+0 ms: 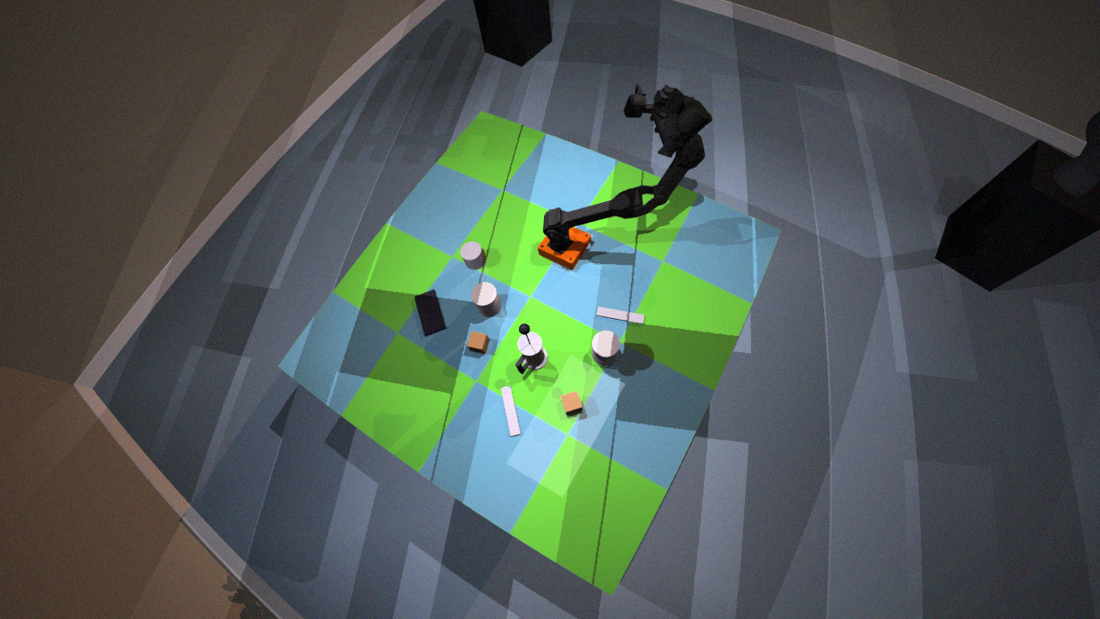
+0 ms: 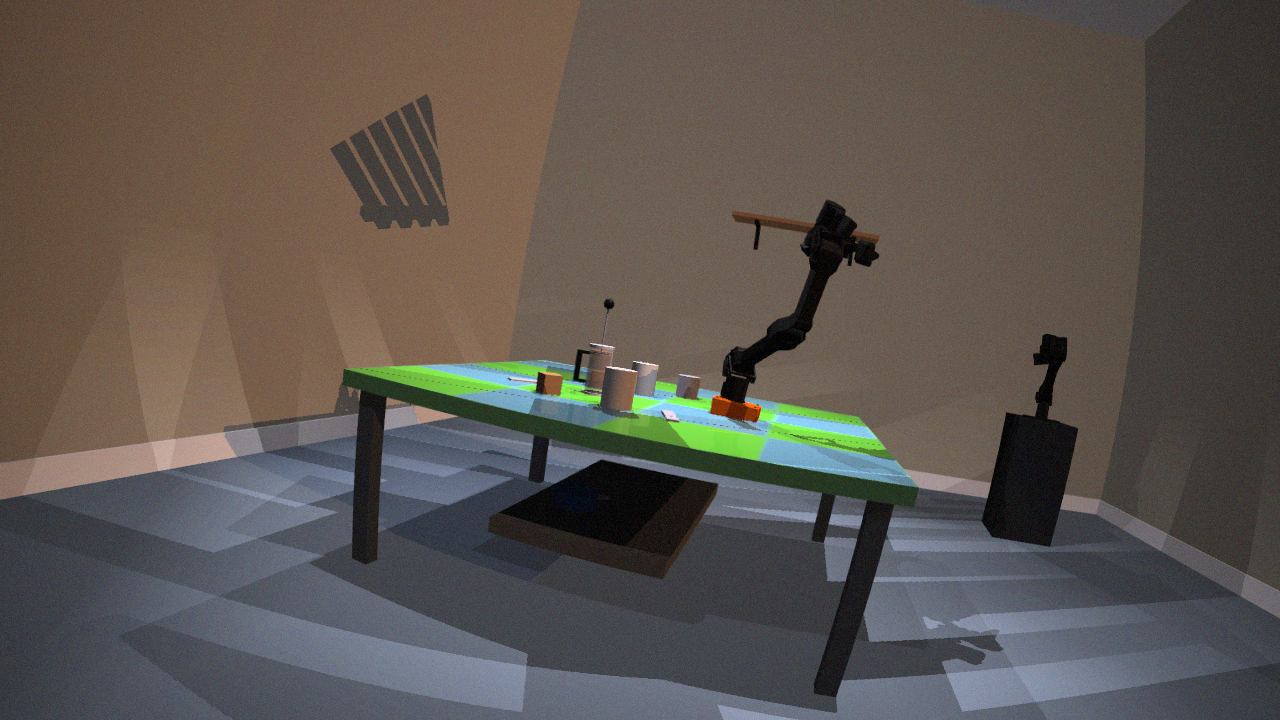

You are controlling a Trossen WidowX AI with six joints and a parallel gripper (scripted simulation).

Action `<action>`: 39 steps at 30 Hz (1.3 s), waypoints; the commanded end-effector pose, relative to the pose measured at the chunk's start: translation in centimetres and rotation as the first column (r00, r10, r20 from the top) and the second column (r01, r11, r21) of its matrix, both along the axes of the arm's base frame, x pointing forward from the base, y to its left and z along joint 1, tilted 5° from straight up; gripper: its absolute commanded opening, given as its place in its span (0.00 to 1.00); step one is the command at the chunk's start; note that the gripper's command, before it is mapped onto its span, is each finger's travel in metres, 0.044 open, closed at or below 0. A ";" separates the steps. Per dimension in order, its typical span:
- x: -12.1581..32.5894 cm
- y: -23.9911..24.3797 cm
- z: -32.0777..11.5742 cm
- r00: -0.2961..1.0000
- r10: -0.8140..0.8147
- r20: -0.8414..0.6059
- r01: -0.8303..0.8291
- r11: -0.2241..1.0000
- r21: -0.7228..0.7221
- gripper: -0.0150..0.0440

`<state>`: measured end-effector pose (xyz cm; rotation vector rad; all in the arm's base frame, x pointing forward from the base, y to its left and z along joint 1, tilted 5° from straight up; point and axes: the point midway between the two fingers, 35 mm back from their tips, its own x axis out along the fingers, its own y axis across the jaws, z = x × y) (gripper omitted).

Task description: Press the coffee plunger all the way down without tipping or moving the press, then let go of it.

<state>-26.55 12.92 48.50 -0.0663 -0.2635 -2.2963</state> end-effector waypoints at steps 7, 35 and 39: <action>1.7 -3.7 1.9 0.992 0.116 -0.040 -0.116 0.993 -0.005 1.00; 28.9 -24.6 6.0 0.363 0.915 -0.173 -0.892 0.395 0.219 1.00; 35.8 -24.8 4.5 0.159 0.975 -0.153 -0.936 0.198 0.290 1.00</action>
